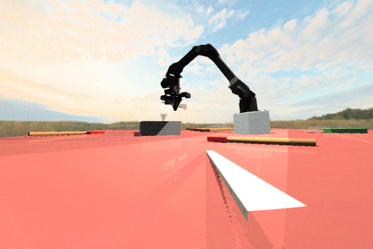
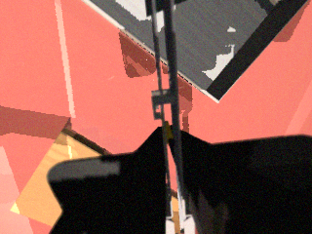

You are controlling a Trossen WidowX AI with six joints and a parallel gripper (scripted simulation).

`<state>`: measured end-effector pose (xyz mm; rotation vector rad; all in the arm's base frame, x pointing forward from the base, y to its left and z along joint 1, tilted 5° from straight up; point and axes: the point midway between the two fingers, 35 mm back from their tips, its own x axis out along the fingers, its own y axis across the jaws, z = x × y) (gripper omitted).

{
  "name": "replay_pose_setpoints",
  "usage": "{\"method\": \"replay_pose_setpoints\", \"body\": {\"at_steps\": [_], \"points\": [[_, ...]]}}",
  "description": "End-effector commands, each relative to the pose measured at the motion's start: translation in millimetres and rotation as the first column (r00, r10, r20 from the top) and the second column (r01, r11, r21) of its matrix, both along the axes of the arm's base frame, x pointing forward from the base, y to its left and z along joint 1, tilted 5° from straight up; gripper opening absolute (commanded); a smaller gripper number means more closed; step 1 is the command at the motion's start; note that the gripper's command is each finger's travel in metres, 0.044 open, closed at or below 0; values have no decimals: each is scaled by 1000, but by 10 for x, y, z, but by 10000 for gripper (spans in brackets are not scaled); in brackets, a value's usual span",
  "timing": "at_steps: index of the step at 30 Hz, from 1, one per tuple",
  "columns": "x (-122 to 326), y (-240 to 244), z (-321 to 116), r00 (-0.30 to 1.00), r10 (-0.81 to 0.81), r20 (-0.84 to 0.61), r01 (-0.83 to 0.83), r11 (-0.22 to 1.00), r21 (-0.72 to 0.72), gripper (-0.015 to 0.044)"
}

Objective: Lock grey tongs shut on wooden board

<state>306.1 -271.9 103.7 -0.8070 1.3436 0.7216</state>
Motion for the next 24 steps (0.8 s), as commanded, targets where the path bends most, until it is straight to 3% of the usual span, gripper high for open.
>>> {"method": "replay_pose_setpoints", "body": {"at_steps": [1,12,19,24], "points": [[-119,-146,3,995,102,2,-102,995,-10,-150],[-412,-438,-12,947,321,-6,-321,947,-34,-150],[-419,-444,-13,953,302,-5,-302,953,-32,-150],[-472,-488,-18,988,153,-1,-153,988,-18,-150]]}}
